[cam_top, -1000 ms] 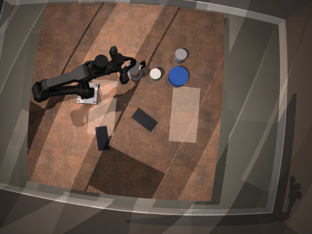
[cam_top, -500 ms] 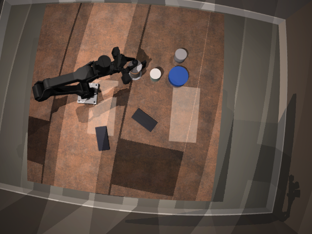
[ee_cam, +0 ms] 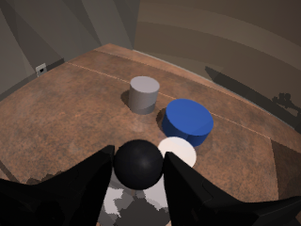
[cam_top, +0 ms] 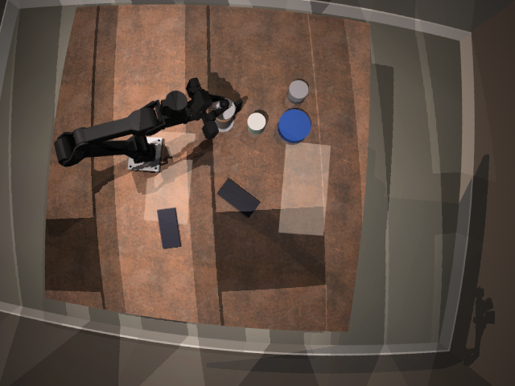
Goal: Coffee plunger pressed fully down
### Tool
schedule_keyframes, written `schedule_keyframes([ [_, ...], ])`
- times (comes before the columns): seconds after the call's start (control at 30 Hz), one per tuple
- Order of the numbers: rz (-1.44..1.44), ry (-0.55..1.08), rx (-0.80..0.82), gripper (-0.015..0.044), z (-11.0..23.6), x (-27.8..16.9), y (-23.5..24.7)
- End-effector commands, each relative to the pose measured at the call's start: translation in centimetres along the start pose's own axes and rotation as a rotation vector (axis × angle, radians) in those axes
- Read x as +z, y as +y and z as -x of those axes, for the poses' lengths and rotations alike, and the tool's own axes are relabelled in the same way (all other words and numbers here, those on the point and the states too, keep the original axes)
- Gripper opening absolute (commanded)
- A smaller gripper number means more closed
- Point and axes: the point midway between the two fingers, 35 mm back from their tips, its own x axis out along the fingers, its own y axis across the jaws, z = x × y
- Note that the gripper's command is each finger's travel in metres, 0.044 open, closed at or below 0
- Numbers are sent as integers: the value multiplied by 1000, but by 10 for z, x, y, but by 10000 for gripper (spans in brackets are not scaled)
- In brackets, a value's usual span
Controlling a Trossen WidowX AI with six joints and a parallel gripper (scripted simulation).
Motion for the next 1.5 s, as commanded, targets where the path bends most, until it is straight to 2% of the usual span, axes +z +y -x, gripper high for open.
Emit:
schedule_keyframes([
  [0.0,-9,54,1,127,-6,-15,0],
  [1.47,-9,53,1,127,-13,-7,0],
])
